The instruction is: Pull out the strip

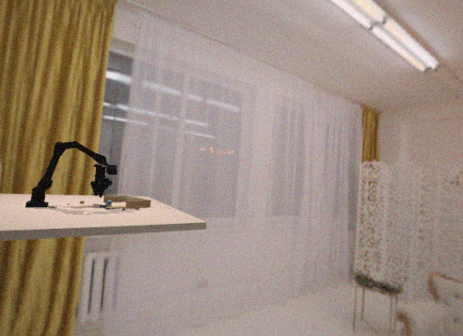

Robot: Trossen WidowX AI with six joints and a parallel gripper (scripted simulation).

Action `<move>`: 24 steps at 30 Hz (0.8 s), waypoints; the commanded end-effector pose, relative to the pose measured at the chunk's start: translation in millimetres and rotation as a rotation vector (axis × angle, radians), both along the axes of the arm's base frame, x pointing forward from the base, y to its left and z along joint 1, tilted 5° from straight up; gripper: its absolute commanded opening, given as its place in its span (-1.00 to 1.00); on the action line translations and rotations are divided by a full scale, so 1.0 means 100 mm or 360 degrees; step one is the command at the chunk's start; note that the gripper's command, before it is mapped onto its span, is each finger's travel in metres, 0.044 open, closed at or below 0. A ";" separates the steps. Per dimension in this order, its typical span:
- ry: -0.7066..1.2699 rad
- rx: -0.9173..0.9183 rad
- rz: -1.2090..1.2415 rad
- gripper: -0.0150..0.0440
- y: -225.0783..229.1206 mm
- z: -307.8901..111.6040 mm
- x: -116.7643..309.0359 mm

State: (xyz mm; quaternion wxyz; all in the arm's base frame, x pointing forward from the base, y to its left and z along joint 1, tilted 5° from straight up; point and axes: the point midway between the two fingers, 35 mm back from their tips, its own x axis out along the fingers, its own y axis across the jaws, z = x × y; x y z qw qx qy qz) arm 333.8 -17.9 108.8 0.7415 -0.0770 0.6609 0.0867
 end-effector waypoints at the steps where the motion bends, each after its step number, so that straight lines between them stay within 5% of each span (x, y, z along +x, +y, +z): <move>1: 0.0014 -0.0004 -0.0003 1.00 0.05 0.01 0.14; 19: 0.0007 -0.0002 -0.0003 1.00 0.26 0.09 0.72; 24: 0.0007 -0.0002 -0.0003 0.56 0.26 0.04 0.73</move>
